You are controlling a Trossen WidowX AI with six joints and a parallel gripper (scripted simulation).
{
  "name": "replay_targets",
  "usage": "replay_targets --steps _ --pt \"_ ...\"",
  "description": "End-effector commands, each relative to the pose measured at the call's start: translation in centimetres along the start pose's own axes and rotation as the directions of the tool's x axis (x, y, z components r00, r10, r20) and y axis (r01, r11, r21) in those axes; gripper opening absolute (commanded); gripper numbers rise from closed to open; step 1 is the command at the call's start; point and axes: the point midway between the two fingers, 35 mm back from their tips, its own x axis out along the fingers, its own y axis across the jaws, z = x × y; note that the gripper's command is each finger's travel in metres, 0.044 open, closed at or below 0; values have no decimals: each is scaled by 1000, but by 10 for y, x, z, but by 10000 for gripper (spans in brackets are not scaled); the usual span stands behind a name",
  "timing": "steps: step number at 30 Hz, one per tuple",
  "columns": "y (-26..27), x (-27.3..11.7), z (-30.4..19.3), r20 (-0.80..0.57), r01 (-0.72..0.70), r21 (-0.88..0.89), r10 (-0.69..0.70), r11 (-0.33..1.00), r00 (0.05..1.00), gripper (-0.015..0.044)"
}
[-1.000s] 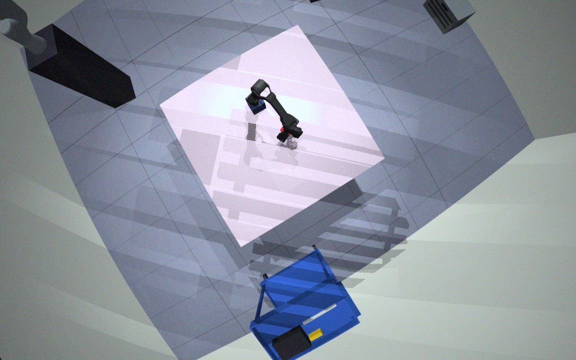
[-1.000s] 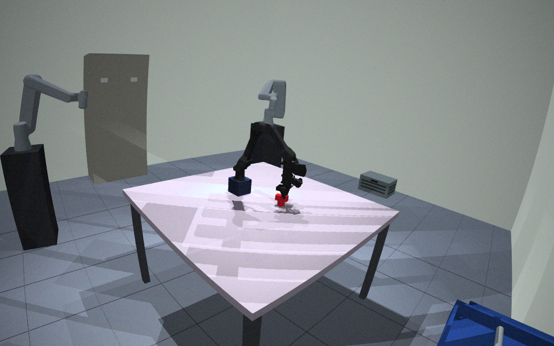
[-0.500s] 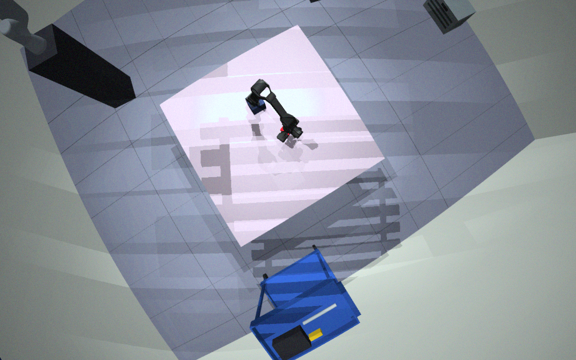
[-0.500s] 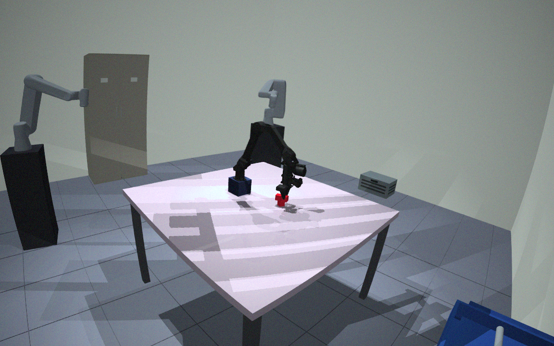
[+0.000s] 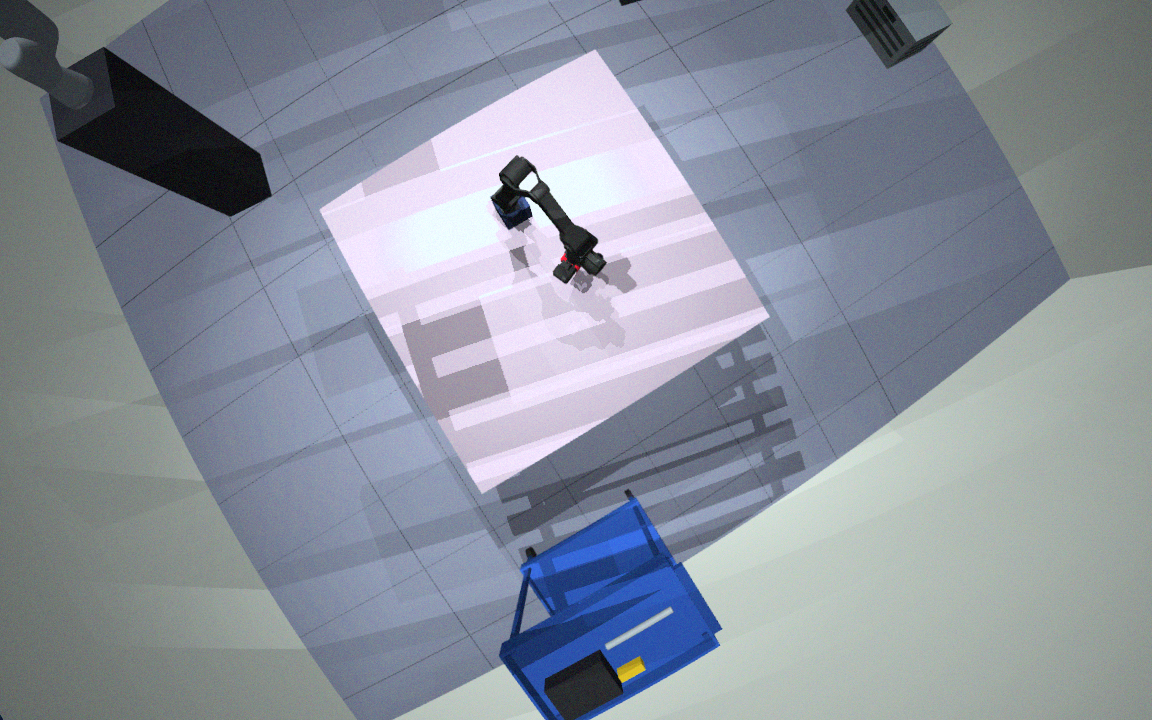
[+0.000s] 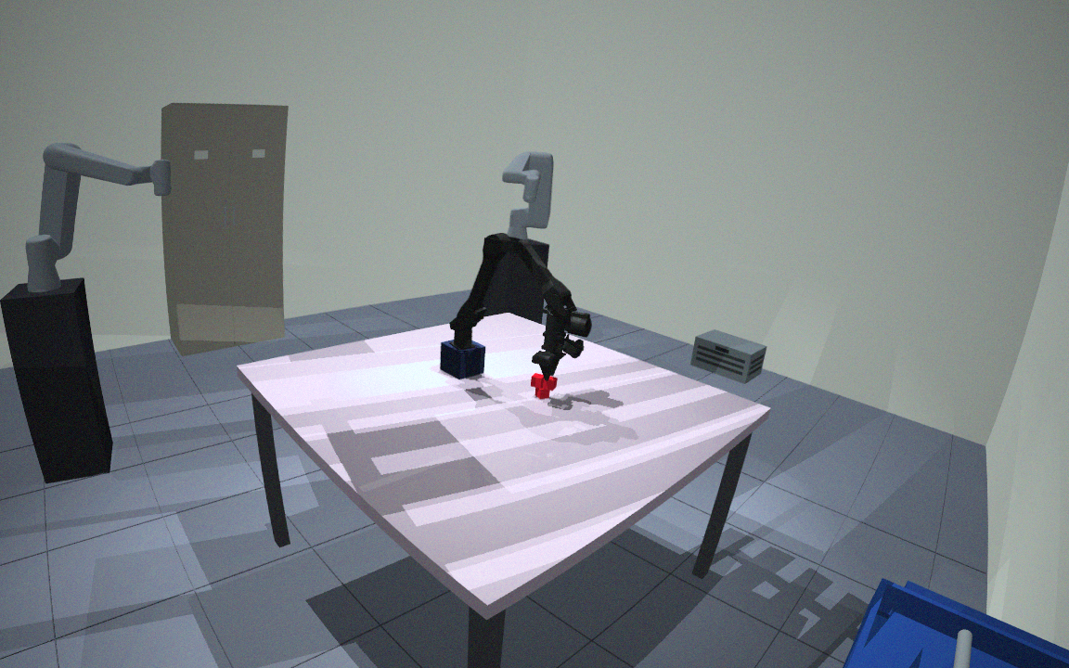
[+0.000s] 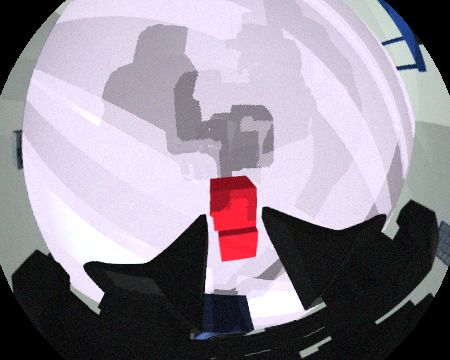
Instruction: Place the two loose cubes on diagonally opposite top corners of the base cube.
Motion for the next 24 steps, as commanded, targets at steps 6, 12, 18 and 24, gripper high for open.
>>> replay_targets --steps 6,12,18,24 --pt "0 -13 3 12 1 0 -1 1000 1000 205" --pt "0 -20 3 12 1 0 -1 1000 1000 205" --pt "0 -26 3 12 1 0 -1 1000 1000 205" --pt "0 -32 3 12 1 0 -1 1000 1000 205"
